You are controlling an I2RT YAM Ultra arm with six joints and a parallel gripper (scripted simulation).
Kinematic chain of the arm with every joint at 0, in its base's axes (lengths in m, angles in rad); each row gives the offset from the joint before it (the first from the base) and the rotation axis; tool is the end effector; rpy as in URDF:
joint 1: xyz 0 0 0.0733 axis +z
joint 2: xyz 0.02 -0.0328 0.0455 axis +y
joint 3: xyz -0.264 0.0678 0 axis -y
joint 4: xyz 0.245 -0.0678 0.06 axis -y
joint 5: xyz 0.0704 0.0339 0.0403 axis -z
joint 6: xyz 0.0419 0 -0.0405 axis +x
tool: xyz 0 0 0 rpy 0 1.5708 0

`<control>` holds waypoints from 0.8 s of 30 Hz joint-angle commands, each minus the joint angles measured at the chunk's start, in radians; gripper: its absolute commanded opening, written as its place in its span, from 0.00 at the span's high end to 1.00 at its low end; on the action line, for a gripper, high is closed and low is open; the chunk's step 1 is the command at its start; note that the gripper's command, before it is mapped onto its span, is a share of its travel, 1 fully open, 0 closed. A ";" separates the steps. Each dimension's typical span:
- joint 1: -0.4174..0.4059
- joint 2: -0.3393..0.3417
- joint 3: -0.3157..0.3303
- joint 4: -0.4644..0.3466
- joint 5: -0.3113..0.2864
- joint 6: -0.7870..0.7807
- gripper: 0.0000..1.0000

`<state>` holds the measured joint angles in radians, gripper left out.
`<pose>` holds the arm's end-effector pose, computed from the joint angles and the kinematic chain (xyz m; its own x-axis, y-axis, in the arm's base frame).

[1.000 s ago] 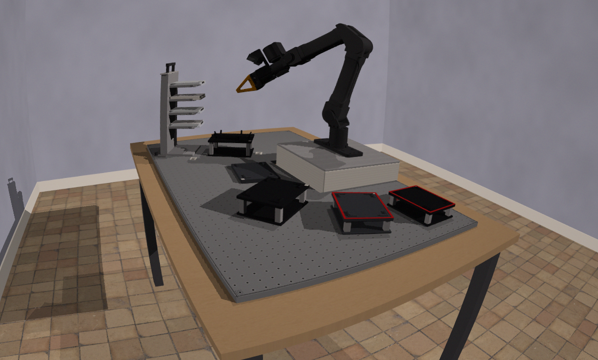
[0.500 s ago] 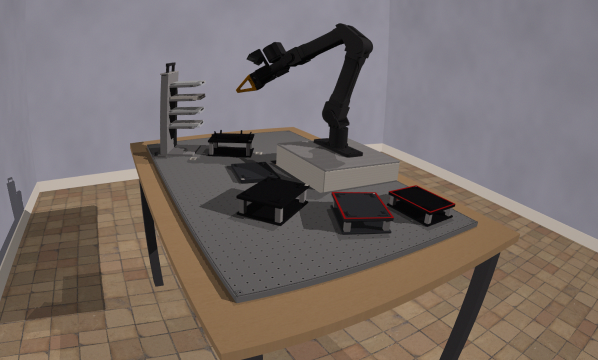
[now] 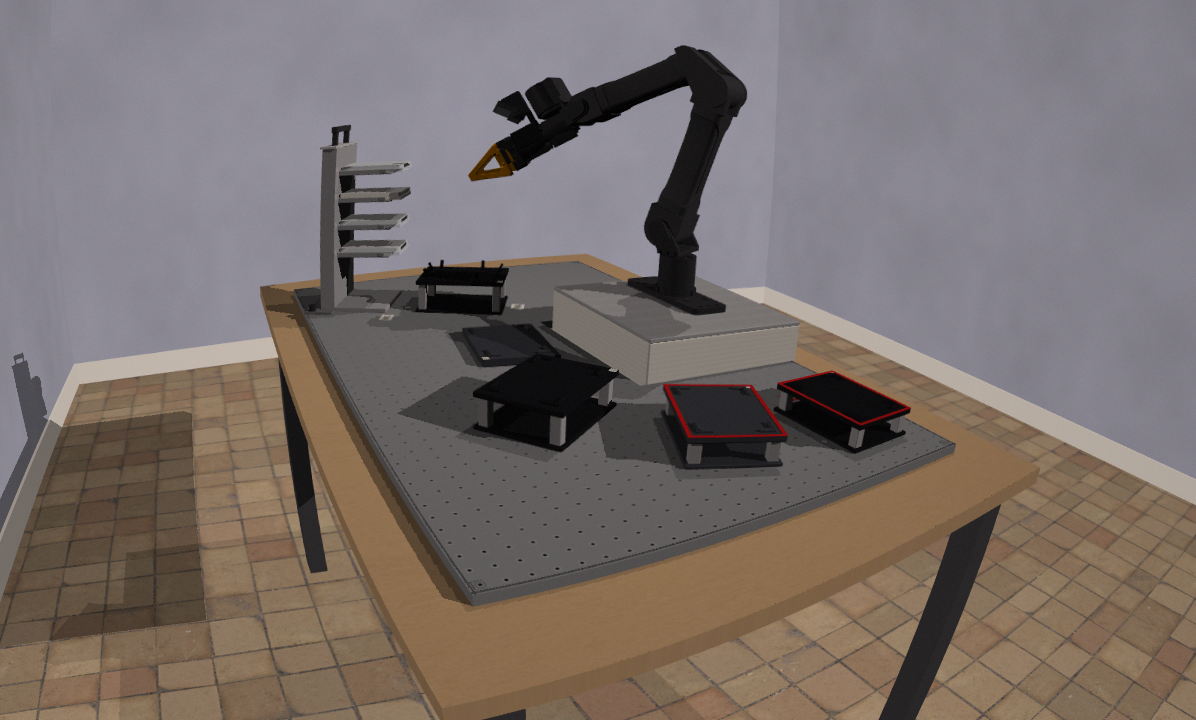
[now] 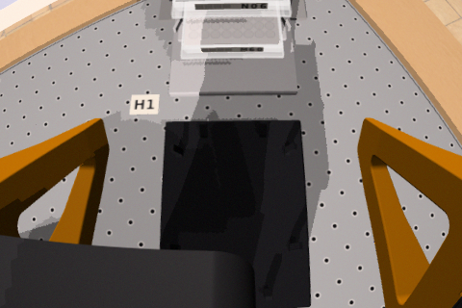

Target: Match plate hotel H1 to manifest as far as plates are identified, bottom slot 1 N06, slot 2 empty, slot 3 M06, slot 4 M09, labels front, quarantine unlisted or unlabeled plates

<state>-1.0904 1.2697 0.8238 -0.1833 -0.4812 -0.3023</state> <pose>0.1455 -0.2348 0.2559 -0.4422 0.2775 -0.8529 0.5044 0.8633 0.0193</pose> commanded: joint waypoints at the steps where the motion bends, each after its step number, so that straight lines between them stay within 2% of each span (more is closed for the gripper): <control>1: 0.007 -0.042 0.073 -0.049 -0.013 -0.006 0.00; 4: 0.005 -0.046 0.110 -0.090 -0.013 -0.006 0.00; 6: 0.005 -0.046 0.110 -0.090 -0.013 -0.006 0.00; 17: 0.002 -0.045 0.254 -0.237 -0.014 -0.007 0.00; 24: 0.002 -0.041 0.262 -0.245 -0.014 -0.008 0.00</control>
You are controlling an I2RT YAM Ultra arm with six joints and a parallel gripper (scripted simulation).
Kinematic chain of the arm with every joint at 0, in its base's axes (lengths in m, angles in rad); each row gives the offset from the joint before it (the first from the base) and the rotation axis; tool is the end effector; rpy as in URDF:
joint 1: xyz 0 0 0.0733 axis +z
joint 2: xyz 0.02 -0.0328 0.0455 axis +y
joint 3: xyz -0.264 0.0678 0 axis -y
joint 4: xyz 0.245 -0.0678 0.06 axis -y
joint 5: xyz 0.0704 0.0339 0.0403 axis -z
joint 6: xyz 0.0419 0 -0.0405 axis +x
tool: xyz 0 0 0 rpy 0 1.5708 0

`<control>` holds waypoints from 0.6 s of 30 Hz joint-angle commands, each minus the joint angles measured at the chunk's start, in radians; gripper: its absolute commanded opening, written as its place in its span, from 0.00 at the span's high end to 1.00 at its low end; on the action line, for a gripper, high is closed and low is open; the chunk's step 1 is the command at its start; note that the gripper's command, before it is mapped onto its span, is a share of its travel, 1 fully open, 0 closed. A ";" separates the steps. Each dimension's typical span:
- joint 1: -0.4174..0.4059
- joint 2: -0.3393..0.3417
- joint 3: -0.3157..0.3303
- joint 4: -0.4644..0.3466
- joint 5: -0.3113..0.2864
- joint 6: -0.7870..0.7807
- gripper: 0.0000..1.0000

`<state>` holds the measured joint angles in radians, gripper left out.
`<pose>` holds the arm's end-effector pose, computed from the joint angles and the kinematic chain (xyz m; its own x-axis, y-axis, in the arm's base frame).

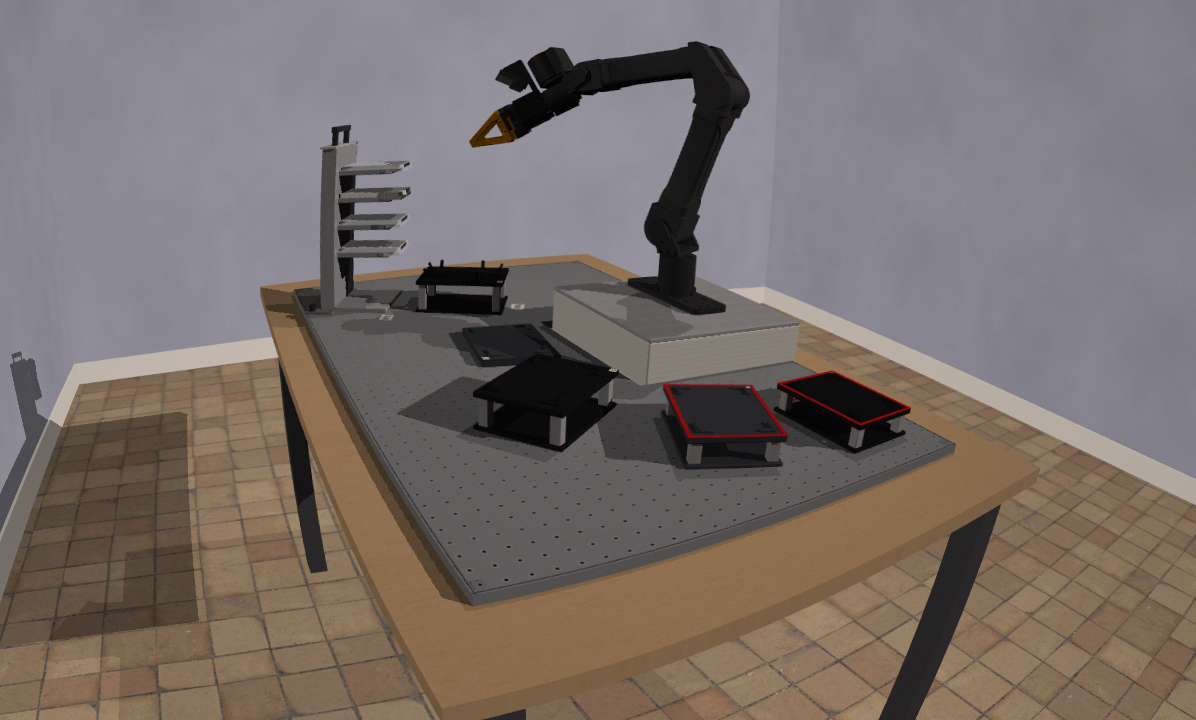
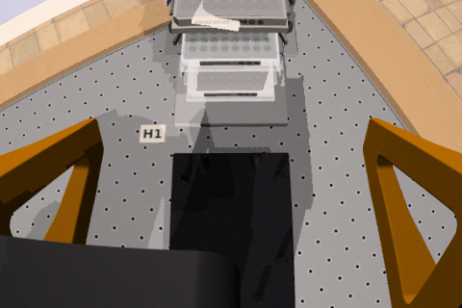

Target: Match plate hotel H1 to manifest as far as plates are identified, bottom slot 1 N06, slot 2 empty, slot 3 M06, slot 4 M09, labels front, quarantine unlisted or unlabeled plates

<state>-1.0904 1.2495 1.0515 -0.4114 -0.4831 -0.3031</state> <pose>0.1461 -0.2359 0.3182 -0.4343 0.2615 -0.8620 0.5026 0.8645 0.0090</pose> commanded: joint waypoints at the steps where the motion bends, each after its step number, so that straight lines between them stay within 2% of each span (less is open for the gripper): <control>1: 0.002 -0.021 0.035 -0.017 -0.012 -0.007 0.00; 18: 0.002 -0.022 0.034 -0.001 -0.013 -0.007 0.00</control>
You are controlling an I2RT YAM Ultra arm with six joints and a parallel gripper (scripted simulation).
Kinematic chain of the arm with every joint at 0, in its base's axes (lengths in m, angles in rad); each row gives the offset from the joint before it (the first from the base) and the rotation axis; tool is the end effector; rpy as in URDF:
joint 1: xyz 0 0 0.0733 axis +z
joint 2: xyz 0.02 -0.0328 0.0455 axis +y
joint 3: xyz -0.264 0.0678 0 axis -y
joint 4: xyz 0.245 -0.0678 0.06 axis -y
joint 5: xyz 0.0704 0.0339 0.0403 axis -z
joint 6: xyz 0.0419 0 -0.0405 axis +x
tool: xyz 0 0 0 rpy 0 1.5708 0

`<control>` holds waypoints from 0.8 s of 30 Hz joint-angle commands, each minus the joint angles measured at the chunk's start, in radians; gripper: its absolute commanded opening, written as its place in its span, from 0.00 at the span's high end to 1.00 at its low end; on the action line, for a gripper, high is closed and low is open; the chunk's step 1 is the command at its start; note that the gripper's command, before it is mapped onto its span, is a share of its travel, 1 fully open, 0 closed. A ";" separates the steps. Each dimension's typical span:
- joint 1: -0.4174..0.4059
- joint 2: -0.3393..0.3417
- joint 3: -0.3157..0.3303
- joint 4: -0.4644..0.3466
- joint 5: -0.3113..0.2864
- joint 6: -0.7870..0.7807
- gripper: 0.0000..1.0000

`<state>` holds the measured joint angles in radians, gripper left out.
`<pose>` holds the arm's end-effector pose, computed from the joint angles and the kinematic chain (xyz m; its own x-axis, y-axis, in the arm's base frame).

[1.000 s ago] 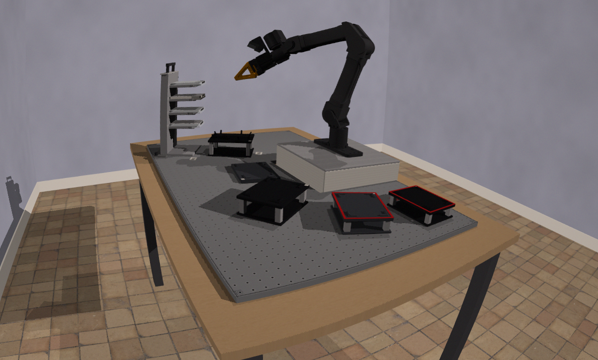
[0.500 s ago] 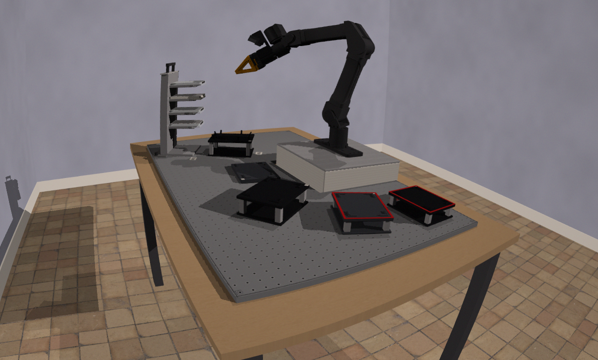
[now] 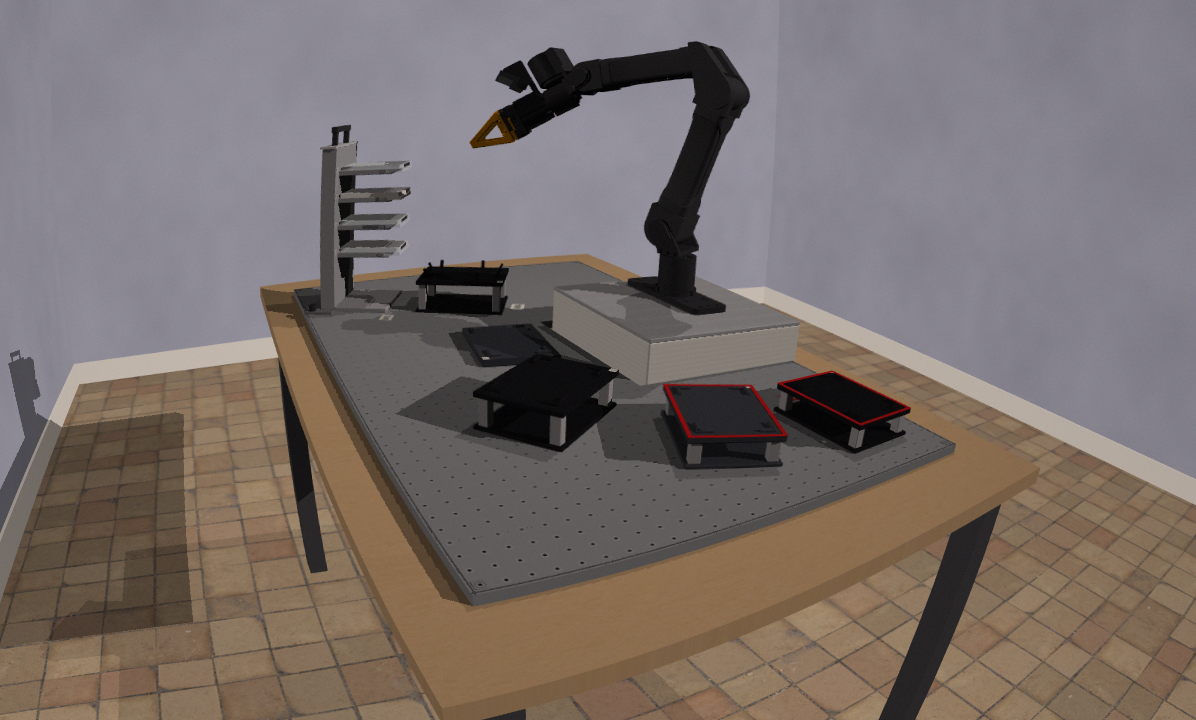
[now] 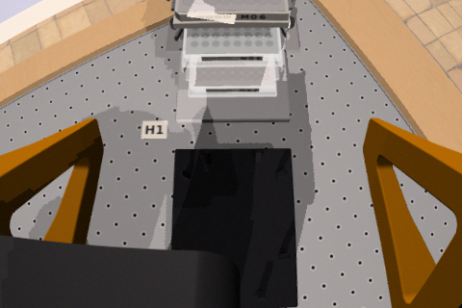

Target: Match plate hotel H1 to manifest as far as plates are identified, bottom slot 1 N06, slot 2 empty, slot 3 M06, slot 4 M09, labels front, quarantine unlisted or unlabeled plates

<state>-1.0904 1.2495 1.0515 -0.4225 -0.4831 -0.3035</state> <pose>0.1458 -0.2353 0.3173 -0.4389 0.2696 -0.8571 0.5025 0.8645 0.0146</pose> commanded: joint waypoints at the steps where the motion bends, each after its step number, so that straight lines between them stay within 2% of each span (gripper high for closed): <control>1: 0.002 -0.022 0.034 0.010 -0.013 -0.007 0.00; 21: 0.002 -0.022 0.034 0.010 -0.013 -0.007 0.00; 24: 0.018 0.022 0.030 0.037 0.001 0.009 0.00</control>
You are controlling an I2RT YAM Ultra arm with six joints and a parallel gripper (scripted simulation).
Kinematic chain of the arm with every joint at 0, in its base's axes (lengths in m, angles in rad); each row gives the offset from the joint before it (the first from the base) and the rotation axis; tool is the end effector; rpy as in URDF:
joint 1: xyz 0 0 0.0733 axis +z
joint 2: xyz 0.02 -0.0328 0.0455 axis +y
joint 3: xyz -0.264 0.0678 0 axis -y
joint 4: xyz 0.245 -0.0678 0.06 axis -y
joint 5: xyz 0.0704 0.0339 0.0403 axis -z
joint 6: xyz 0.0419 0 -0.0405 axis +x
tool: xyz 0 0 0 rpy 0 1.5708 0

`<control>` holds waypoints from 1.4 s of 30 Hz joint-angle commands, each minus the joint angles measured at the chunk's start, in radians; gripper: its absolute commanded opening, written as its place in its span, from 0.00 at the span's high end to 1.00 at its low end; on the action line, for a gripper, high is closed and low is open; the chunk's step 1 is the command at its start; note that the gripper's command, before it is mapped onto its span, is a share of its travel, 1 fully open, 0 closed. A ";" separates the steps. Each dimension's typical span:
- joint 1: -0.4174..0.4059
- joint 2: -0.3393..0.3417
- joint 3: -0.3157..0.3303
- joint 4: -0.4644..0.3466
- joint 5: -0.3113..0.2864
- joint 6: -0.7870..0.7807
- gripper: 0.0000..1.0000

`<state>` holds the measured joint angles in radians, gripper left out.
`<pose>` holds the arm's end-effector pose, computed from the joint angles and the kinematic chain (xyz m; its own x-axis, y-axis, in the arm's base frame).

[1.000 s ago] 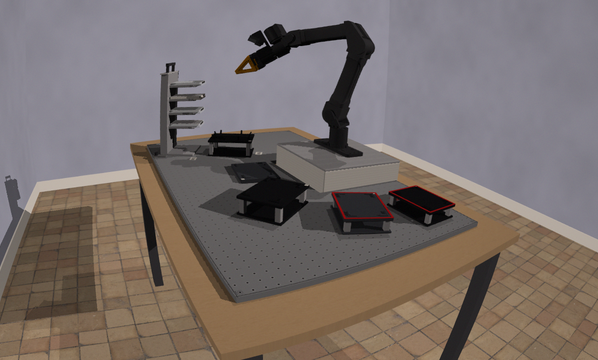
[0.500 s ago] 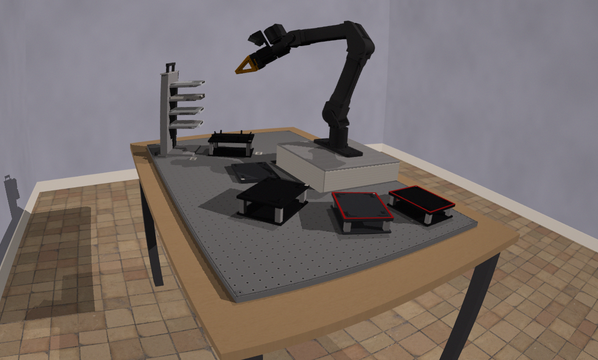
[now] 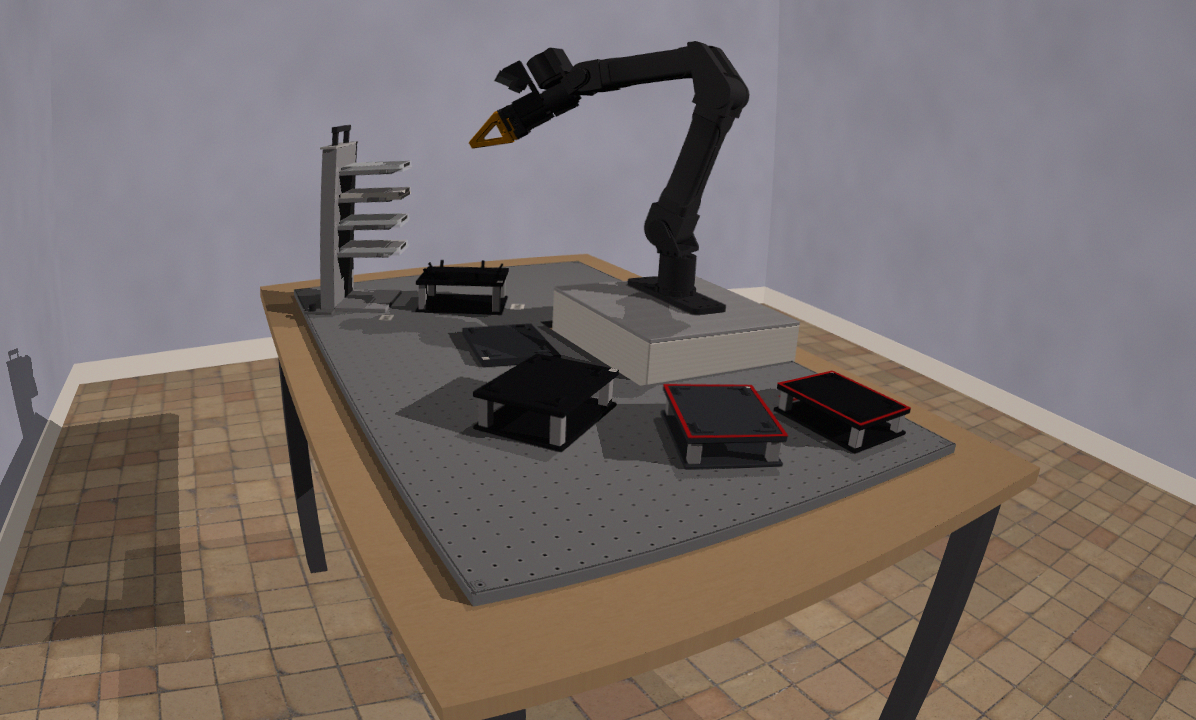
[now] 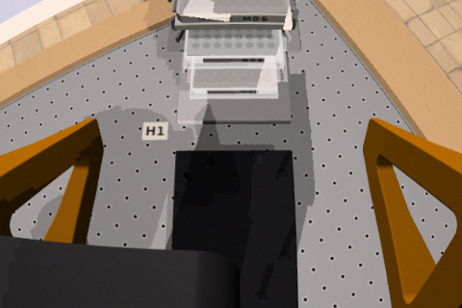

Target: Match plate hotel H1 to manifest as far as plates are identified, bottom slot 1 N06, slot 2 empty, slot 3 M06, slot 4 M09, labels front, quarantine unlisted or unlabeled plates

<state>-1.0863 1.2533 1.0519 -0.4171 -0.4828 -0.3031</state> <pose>0.1473 -0.2356 0.3169 -0.4391 0.2667 -0.8580 0.4993 0.8663 0.0137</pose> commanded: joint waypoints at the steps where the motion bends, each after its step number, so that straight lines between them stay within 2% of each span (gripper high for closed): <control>1: 0.017 0.022 0.028 0.038 0.007 0.011 0.00; 5: 0.028 0.039 -0.014 0.062 0.017 0.017 0.00; 8: 0.031 0.039 -0.013 0.068 0.019 0.019 0.00; 9: 0.028 0.010 0.019 0.075 0.018 0.021 0.00; 11: 0.038 0.054 0.015 0.088 0.025 0.024 0.00; 16: 0.051 0.078 -0.025 0.118 0.036 0.031 0.00; 23: 0.068 0.111 -0.018 0.160 0.050 0.042 0.00; 25: 0.068 0.111 -0.018 0.160 0.050 0.042 0.00; 26: 0.064 0.087 -0.022 0.167 0.050 0.044 0.00; 28: 0.075 0.125 -0.014 0.179 0.055 0.047 0.00; 36: 0.093 0.159 -0.032 0.224 0.070 0.057 0.00; 42: 0.101 0.184 -0.014 0.248 0.077 0.062 0.00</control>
<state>-0.9936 1.4353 1.0286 -0.2070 -0.4103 -0.2512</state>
